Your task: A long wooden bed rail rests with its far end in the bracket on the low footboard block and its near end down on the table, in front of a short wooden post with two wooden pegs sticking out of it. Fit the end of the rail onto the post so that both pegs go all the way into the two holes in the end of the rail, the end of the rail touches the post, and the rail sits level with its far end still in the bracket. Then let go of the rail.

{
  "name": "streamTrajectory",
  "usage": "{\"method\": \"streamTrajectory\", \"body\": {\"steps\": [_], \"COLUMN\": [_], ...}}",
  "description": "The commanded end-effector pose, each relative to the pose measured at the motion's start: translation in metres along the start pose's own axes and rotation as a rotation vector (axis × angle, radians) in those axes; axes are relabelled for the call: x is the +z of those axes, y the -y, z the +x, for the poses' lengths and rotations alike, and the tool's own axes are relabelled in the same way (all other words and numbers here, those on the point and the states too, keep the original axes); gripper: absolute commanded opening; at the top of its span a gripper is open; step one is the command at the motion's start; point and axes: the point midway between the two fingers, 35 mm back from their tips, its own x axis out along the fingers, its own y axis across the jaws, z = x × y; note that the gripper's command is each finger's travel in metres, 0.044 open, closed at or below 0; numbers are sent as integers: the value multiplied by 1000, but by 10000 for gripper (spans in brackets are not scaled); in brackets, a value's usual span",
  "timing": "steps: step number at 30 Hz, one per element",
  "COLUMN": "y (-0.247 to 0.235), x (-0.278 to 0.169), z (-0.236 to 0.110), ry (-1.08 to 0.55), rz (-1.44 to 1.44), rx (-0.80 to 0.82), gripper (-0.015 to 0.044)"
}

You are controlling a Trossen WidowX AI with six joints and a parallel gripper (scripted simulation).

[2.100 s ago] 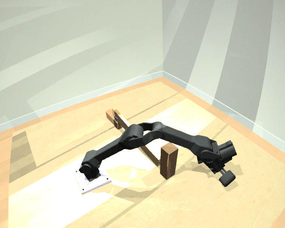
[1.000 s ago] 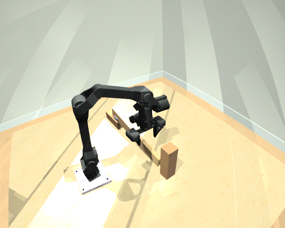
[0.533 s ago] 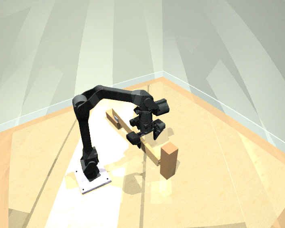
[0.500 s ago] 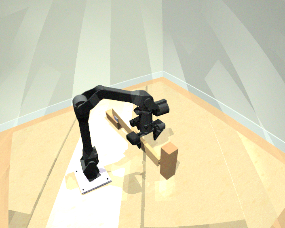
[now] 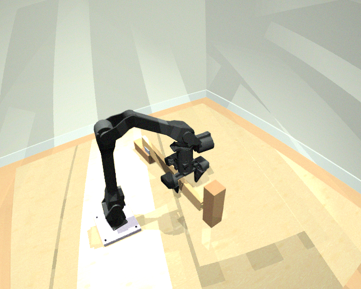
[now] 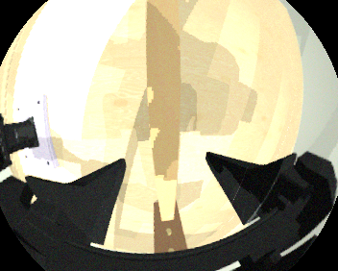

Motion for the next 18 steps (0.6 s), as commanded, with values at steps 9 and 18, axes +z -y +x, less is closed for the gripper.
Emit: {"method": "streamTrajectory", "body": {"steps": [9, 18], "y": [-3, -3], "x": [0, 0], "z": [20, 24], "ry": [-5, -5], "rz": [1, 1], "rx": [6, 6], "gripper": [440, 309]}}
